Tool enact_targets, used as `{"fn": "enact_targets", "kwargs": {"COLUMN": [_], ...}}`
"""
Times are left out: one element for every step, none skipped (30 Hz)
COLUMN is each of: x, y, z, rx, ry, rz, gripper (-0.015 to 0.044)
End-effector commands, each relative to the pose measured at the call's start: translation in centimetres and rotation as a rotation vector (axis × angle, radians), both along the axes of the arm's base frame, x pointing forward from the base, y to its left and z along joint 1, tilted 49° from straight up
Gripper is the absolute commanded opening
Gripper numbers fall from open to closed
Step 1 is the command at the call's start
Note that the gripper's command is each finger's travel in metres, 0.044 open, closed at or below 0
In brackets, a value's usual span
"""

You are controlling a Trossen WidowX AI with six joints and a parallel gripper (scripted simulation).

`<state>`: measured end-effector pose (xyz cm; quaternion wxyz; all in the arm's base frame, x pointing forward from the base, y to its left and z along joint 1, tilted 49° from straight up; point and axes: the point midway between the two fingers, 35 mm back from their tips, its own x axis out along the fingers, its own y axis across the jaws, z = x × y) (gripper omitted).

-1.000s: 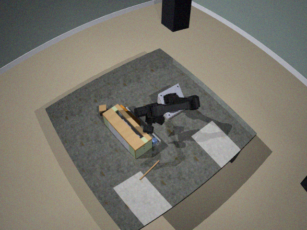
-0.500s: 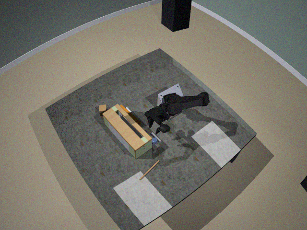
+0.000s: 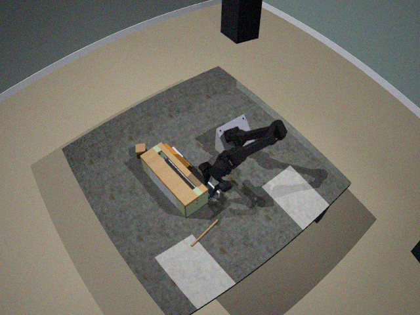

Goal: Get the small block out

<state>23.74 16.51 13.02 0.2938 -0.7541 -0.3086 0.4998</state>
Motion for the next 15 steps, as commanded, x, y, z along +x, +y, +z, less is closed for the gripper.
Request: {"fn": "enact_targets", "kwargs": {"x": [-0.1, 0.0, 0.0, 0.0, 0.0, 0.0, 0.0, 0.0, 0.0, 0.0, 0.0, 0.0, 0.0, 0.0, 0.0], "y": [0.4, 0.5, 0.7, 0.8, 0.9, 1.0, 1.1, 1.2, 1.4, 1.5, 1.6, 1.7, 1.8, 2.0, 2.1], "z": [-0.4, -0.5, -0.6, -0.7, -0.8, -0.9, -1.1, -1.2, -1.3, -1.4, -1.5, -1.6, -1.7, -1.8, -1.9], "rx": [0.002, 0.001, 0.001, 0.001, 0.000, 0.000, 0.000, 0.000, 0.000, 0.000, -0.001, -0.001, -0.001, -0.001, -0.001], "ry": [-0.005, -0.005, -0.005, -0.005, -0.005, -0.005, -0.005, -0.004, -0.004, -0.003, -0.002, -0.002, -0.002, -0.002, -0.001], "rz": [-0.008, -0.007, -0.007, -0.007, -0.007, -0.007, -0.007, -0.007, -0.006, -0.006, -0.006, -0.006, -0.006, -0.005, -0.005], "gripper": [0.0285, 0.0285, 0.0285, 0.0285, 0.0285, 0.0285, 0.0285, 0.0285, 0.0285, 0.0285, 0.0285, 0.0285, 0.0285, 0.0285, 0.0285]}}
